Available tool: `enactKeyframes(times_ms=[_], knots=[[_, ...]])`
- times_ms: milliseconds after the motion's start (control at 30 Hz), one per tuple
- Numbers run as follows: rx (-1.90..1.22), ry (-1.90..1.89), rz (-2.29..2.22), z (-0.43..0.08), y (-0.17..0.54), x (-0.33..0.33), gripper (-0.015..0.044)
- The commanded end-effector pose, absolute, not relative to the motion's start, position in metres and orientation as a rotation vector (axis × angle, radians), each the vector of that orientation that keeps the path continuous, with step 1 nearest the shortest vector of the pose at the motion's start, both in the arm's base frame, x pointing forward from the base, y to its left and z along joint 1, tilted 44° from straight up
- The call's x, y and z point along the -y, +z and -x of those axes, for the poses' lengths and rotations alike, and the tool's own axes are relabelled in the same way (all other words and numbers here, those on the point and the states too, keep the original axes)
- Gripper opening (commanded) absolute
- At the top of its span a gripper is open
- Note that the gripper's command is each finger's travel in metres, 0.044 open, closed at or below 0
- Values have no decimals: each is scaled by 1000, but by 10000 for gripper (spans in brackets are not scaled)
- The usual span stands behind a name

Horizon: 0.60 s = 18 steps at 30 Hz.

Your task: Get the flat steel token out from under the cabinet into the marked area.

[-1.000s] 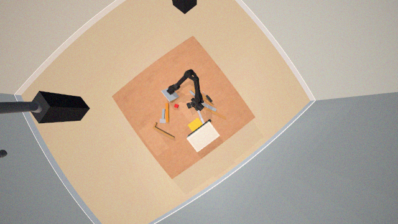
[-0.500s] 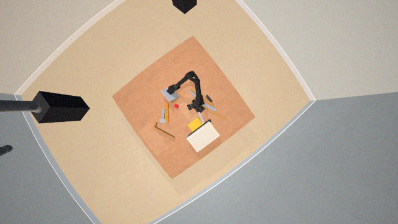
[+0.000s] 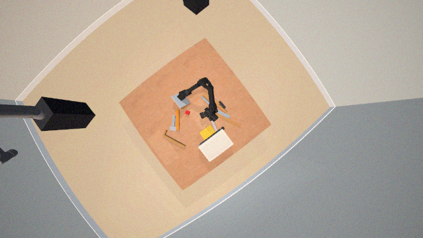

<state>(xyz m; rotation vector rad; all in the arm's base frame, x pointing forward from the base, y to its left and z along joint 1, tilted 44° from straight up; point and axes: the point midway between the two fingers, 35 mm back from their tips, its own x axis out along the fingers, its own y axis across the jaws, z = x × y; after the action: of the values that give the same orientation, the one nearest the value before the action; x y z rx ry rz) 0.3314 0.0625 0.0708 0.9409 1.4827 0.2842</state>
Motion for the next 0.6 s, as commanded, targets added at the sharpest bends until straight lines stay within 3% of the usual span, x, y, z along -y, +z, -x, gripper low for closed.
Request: enactKeyframes(times_ms=[0, 567], knots=[[-1477, 288, -936, -337, 71, -61, 0], [-1476, 288, -935, -355, 68, -54, 0]])
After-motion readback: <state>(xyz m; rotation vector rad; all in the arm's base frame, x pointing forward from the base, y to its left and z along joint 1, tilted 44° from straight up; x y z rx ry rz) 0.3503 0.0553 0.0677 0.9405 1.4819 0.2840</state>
